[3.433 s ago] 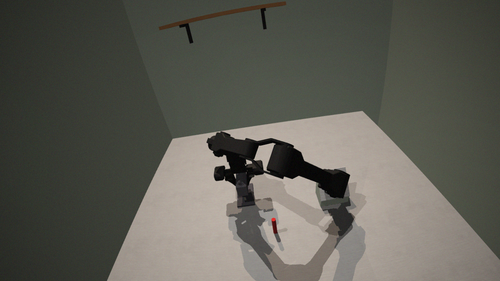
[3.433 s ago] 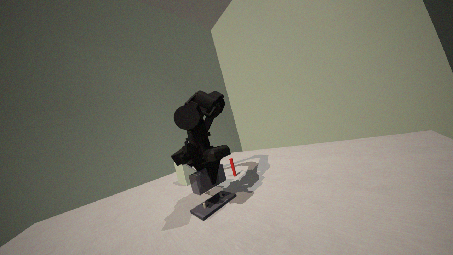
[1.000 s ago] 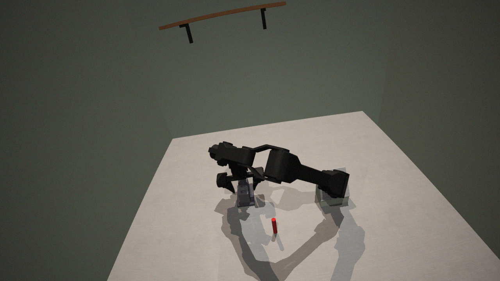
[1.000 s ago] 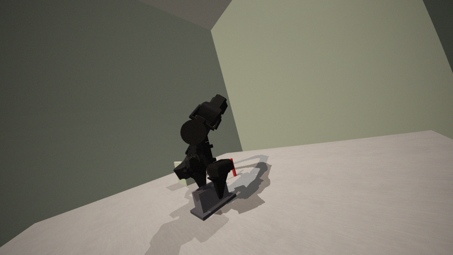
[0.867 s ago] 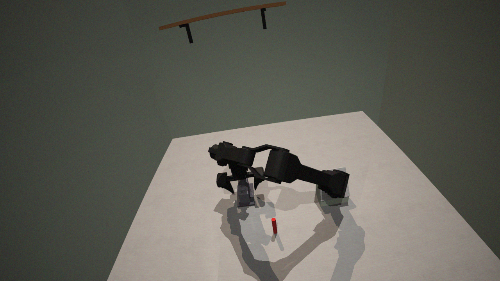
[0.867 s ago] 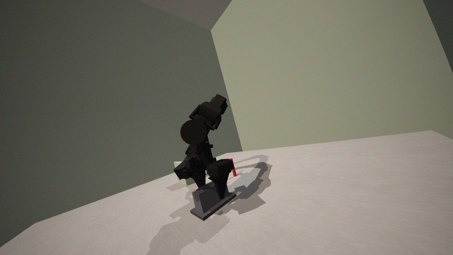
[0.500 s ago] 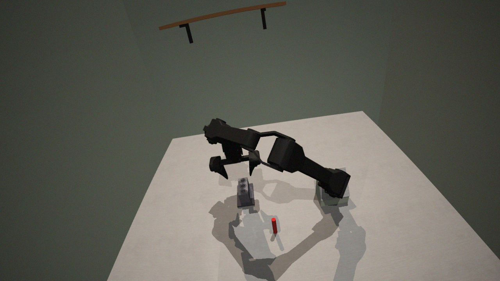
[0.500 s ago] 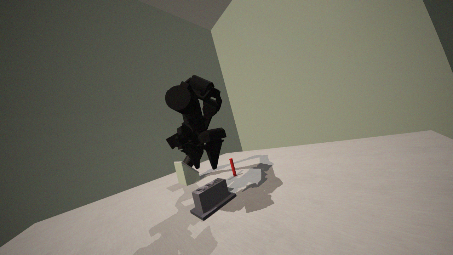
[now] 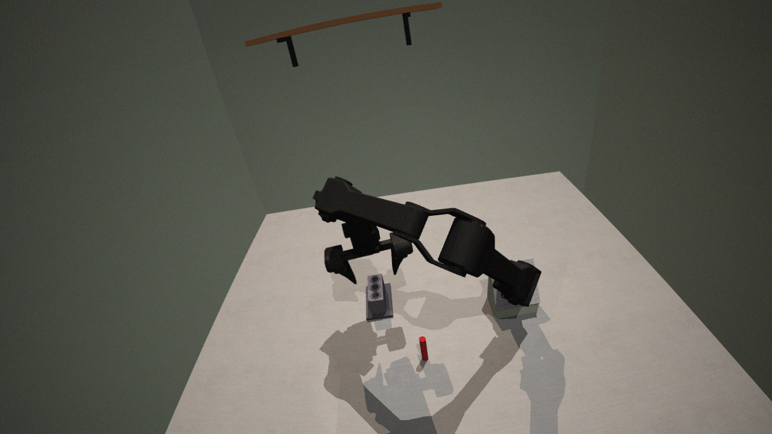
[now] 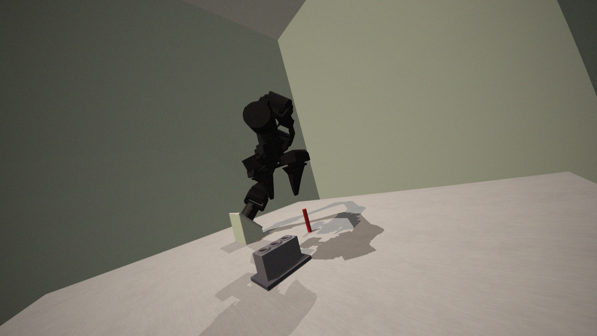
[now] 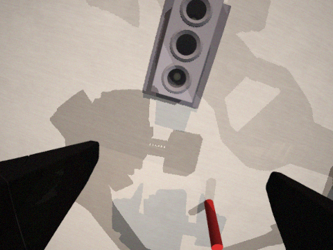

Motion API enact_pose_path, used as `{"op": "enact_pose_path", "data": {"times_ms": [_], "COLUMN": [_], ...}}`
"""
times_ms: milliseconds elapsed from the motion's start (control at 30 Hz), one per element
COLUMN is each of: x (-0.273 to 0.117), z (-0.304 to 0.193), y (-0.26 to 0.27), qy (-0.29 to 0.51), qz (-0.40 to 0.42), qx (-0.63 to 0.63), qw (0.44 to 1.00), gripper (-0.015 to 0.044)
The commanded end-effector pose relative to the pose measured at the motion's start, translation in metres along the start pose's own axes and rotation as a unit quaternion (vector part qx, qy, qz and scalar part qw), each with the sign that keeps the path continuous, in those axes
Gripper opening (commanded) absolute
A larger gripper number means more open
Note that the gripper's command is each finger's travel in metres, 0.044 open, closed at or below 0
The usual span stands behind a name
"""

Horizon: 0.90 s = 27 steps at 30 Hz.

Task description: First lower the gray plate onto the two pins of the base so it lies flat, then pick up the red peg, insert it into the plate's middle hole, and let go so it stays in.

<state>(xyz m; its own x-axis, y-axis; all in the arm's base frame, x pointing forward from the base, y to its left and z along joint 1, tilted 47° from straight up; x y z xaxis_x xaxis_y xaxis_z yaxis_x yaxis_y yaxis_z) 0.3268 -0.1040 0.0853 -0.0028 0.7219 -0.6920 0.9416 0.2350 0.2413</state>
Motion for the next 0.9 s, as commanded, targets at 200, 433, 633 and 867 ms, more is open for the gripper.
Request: {"op": "enact_pose_path", "data": {"times_ms": [200,433,633,867], "x": [0.007,0.011,0.03,0.044], "z": [-0.132,-0.151,-0.151,-0.152], "y": [-0.037,-0.045,-0.044,-0.044], "qy": [0.002,0.003,0.003,0.003], "qz": [0.002,0.002,0.003,0.003], "qx": [-0.128,-0.146,-0.146,-0.146], "qw": [0.992,0.989,0.989,0.989], "gripper": [0.044,0.044,0.044,0.044]}}
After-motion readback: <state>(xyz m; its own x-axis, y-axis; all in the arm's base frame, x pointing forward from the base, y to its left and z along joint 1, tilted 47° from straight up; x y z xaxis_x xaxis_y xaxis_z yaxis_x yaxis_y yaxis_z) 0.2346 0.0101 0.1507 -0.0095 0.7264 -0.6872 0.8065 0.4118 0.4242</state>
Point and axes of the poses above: the point midway between the two fingers, 35 mm back from their tips, its own x axis out along the fingers, its own y axis across the jaws, z = x × y, the point moved 3 cm from there along -x, back along the fingers, and after that the axes turned 10 degrees about -x, right-handed, at the moved point
